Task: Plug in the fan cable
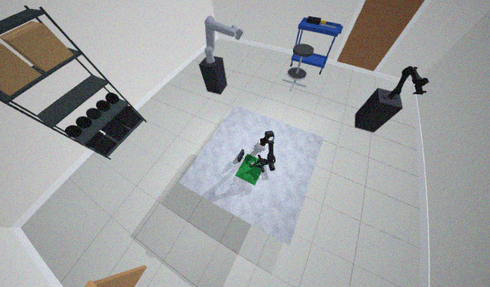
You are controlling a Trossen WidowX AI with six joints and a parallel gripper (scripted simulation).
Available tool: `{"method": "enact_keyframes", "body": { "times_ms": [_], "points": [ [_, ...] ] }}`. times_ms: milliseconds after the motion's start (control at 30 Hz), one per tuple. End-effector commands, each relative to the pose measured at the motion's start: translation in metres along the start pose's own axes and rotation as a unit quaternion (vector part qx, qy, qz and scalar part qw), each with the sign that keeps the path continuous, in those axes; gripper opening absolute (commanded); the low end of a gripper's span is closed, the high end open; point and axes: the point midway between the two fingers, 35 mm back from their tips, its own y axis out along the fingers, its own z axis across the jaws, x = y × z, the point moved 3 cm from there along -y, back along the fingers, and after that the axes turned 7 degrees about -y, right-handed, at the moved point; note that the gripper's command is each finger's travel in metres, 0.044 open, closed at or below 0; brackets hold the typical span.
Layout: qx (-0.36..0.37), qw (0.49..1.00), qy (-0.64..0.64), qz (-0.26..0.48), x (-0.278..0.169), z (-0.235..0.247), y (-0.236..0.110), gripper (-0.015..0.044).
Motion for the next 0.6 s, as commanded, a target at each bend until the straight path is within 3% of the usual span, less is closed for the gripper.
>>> {"method": "enact_keyframes", "body": {
  "times_ms": [0,567],
  "points": [
    [0.0,1.0,0.0,0.0,-0.003,0.0,0.0,0.0],
    [0.0,1.0,0.0,0.0,-0.018,0.002,-0.002,0.0]
  ]
}}
